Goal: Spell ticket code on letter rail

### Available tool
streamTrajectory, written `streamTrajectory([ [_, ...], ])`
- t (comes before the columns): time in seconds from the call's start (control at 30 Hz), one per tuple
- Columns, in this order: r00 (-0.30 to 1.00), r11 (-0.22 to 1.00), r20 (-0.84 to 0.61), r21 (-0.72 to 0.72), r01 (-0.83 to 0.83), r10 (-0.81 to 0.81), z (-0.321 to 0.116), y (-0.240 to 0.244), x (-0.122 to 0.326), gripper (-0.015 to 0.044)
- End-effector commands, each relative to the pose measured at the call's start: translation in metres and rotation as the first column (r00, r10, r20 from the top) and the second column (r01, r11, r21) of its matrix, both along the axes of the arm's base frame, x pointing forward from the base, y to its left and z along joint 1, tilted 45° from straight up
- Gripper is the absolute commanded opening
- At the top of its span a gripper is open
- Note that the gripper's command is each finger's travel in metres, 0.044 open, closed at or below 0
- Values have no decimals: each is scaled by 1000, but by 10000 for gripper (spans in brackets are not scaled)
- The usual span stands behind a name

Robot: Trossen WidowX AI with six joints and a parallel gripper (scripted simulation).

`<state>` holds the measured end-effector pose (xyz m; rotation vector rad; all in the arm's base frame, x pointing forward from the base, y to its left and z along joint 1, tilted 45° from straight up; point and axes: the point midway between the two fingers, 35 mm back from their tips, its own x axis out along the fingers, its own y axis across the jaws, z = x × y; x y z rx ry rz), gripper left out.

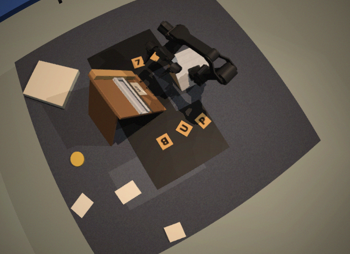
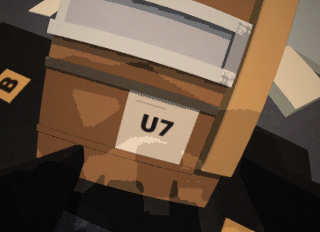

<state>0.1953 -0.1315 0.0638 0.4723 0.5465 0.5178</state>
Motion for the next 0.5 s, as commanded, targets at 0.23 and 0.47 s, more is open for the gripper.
streamTrajectory([
  [0.23,802,527,232,-841,-118,551,112,-20,-1,440],
  [0.47,764,438,212,-893,-102,610,124,-18,-2,440],
])
